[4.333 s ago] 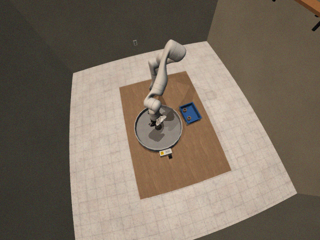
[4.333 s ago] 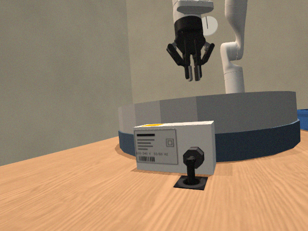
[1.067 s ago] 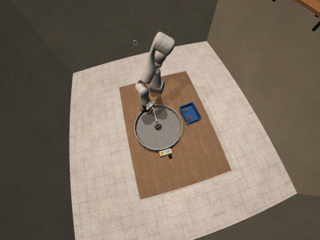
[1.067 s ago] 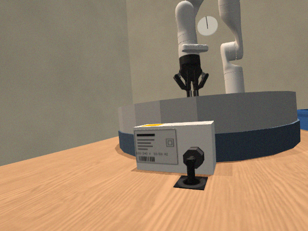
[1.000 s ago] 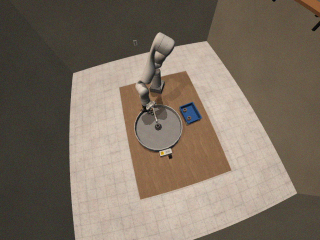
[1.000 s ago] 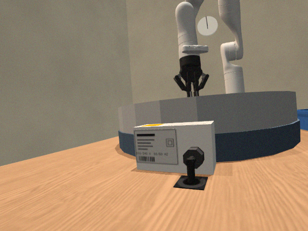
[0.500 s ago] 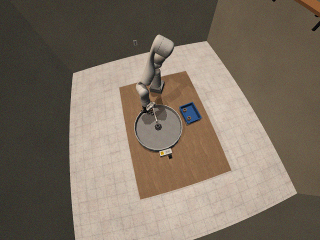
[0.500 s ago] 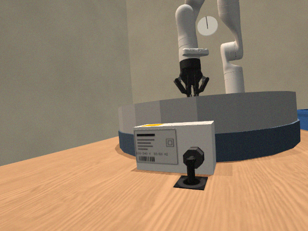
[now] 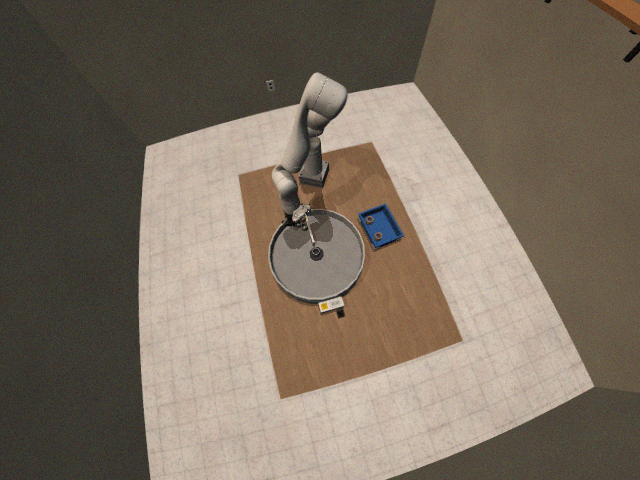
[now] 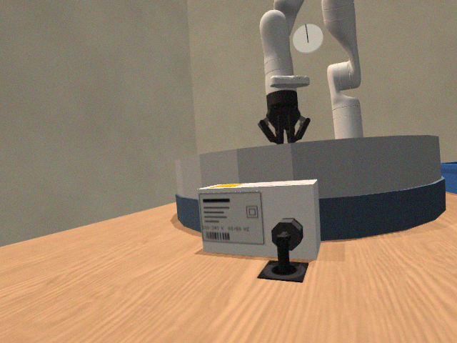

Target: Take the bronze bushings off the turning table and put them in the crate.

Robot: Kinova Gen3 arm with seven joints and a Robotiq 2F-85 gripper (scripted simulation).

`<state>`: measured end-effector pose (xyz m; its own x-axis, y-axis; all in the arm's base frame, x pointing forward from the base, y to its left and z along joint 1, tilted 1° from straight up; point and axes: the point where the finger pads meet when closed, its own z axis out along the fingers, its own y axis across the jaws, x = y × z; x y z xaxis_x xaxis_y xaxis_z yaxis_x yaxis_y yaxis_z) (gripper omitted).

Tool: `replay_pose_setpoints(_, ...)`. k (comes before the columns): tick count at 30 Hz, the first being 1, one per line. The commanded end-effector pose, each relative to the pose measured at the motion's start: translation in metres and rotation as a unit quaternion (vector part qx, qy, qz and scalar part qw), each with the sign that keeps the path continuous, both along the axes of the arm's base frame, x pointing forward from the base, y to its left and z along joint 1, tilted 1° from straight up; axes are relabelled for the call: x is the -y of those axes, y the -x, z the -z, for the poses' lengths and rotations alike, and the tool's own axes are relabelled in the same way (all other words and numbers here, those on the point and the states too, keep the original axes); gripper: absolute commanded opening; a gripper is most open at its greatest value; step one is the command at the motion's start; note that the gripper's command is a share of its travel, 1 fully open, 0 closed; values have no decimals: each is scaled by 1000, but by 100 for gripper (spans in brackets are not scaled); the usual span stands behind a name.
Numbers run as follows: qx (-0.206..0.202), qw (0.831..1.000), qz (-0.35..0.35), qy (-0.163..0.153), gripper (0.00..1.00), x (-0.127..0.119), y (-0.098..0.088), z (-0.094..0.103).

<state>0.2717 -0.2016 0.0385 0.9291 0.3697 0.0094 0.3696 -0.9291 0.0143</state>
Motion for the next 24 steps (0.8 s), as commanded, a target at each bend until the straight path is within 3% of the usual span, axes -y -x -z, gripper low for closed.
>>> replay_pose_setpoints(1,-1,1000,1,0,14,0,1,3)
replay_pose_setpoints(24,-1,1000,1,-1,14,0,1,10)
